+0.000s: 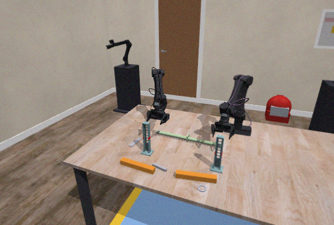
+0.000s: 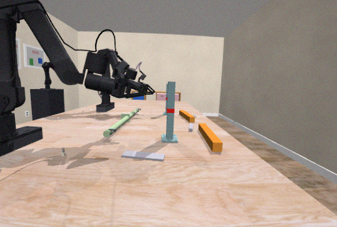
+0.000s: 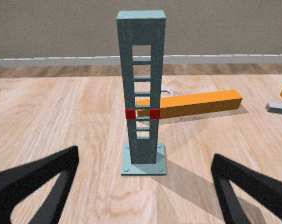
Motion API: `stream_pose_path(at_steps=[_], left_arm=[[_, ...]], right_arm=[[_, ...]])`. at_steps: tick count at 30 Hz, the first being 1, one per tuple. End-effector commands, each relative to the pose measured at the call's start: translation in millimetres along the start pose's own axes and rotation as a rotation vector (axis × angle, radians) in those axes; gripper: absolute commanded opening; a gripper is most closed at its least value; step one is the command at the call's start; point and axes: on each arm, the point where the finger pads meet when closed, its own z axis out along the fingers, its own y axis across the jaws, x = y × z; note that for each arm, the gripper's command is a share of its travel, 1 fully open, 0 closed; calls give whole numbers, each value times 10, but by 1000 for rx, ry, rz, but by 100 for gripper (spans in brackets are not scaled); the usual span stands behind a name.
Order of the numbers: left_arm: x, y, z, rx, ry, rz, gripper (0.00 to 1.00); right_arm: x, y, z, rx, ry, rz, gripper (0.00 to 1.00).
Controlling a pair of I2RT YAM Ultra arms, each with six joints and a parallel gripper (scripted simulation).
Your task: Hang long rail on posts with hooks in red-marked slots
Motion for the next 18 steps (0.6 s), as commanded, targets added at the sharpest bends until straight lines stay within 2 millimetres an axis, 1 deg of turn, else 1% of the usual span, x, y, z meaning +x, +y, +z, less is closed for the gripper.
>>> stream_pose_path(at_steps=[1, 10, 12, 13, 14, 15, 17, 18], left_arm=[[-155, -3, -26, 9, -48, -22, 100], [-155, -3, -26, 9, -48, -22, 100], [-22, -14, -32, 17, -3, 28, 77], [-15, -37, -26, 22, 8, 54, 66], [6, -82, -22, 33, 27, 95, 55], [74, -138, -30, 49, 60, 155, 48], [192, -274, -62, 92, 117, 276, 48], [228, -307, -74, 104, 134, 311, 48]], right_arm=[[-12, 8, -26, 6, -14, -8, 100], [-12, 8, -26, 6, -14, -8, 100], [-12, 8, -26, 6, -14, -8, 100], [-75, -12, -9, 12, -27, 0, 100], [-43, -26, -8, 20, -14, -16, 89], [20, -5, -30, 13, 1, -28, 77], [16, 36, -15, -2, 11, -50, 55], [17, 47, -8, -5, 17, -61, 48]])
